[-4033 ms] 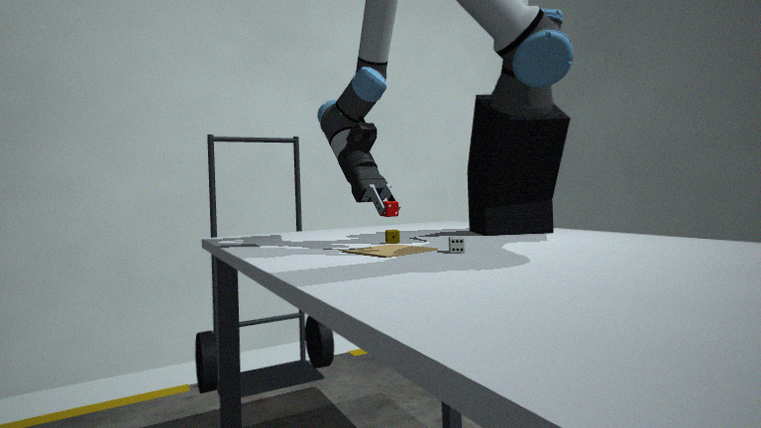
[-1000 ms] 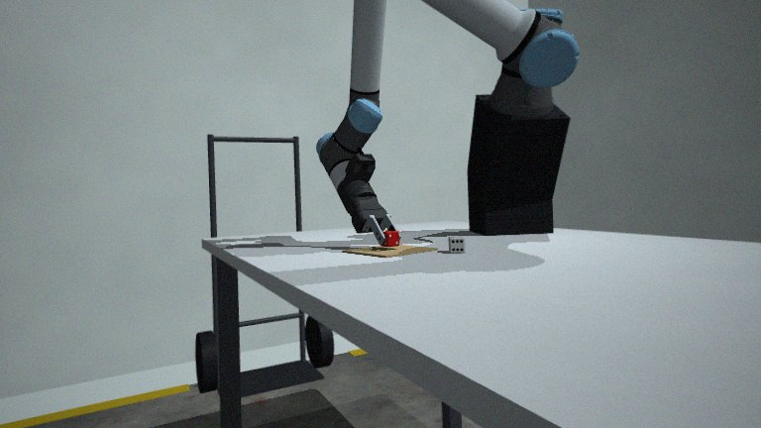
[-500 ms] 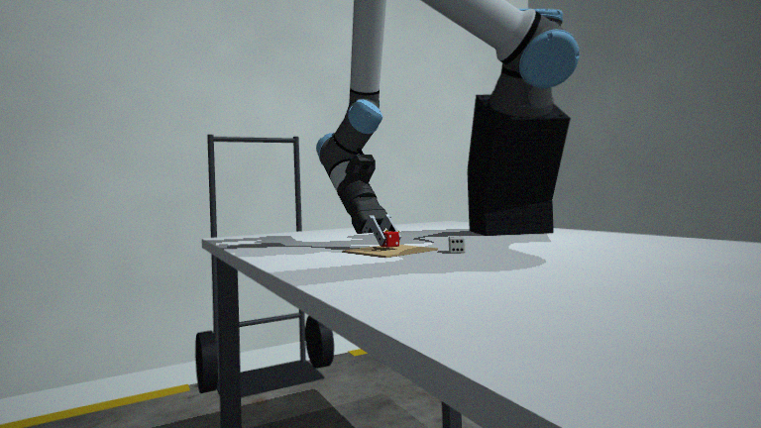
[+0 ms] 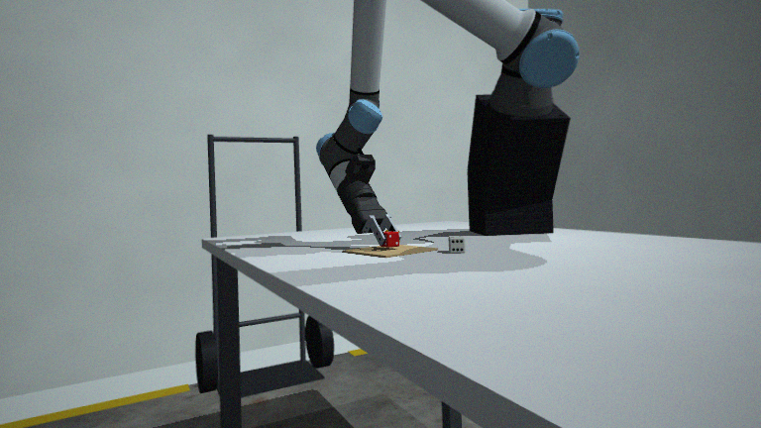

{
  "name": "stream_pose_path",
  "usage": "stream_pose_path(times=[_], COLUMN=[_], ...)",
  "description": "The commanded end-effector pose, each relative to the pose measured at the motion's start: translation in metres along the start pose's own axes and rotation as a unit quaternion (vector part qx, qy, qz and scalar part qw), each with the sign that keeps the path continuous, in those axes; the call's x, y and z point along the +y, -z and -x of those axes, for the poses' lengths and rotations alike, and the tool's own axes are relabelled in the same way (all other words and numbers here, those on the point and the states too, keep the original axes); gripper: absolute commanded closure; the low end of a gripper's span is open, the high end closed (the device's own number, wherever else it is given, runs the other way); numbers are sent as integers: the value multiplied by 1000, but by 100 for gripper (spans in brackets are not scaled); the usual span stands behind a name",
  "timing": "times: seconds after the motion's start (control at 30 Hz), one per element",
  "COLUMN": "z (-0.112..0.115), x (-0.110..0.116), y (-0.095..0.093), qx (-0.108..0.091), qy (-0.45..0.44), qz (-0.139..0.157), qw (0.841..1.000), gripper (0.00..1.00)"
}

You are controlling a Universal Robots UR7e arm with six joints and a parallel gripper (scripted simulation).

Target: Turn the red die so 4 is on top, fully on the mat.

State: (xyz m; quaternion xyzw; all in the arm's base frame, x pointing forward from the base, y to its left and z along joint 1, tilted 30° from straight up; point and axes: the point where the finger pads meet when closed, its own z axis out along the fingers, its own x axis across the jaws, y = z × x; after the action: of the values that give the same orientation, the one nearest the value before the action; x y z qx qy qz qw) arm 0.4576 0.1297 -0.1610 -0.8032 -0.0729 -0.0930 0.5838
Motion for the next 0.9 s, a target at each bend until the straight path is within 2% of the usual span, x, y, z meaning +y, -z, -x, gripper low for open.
stream_pose_path(times=[0.0, 0.87], z=[0, 0], x=[0, 3], y=[0, -2], qx=[0, 0], qy=[0, 0], qz=[0, 0], qw=[1000, 1000], gripper=[43, 43])
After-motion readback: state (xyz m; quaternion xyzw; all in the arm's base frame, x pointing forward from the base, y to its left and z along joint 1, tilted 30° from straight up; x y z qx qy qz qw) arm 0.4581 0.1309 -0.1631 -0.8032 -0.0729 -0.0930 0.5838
